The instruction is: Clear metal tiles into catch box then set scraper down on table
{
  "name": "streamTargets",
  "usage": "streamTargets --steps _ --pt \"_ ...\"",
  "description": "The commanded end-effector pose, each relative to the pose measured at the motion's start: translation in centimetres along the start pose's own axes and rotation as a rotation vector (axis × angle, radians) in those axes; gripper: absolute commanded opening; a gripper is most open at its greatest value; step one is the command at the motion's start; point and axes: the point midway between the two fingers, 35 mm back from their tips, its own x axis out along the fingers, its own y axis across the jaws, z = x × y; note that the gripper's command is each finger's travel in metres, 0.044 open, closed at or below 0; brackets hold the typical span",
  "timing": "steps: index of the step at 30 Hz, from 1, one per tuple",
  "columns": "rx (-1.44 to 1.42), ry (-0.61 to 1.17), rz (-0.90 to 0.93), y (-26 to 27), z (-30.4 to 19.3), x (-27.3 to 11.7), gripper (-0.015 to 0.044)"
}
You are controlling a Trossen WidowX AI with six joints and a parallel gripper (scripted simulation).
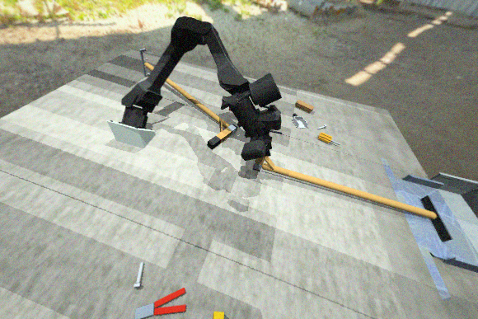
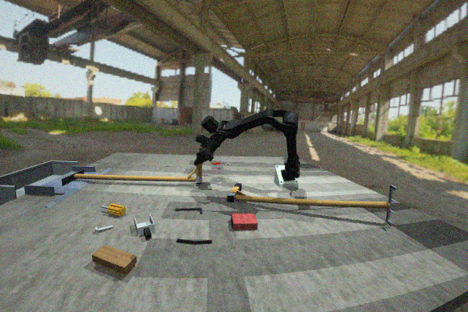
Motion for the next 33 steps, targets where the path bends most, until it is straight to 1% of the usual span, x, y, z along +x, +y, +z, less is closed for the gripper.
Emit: streamTargets --steps 1,33 --pt "-0.011 -0.012 0.004 0.2 0.0 -0.7 0.0" --pt "-0.009 -0.013 0.002 0.2 -3.1 -3.1 0.0"
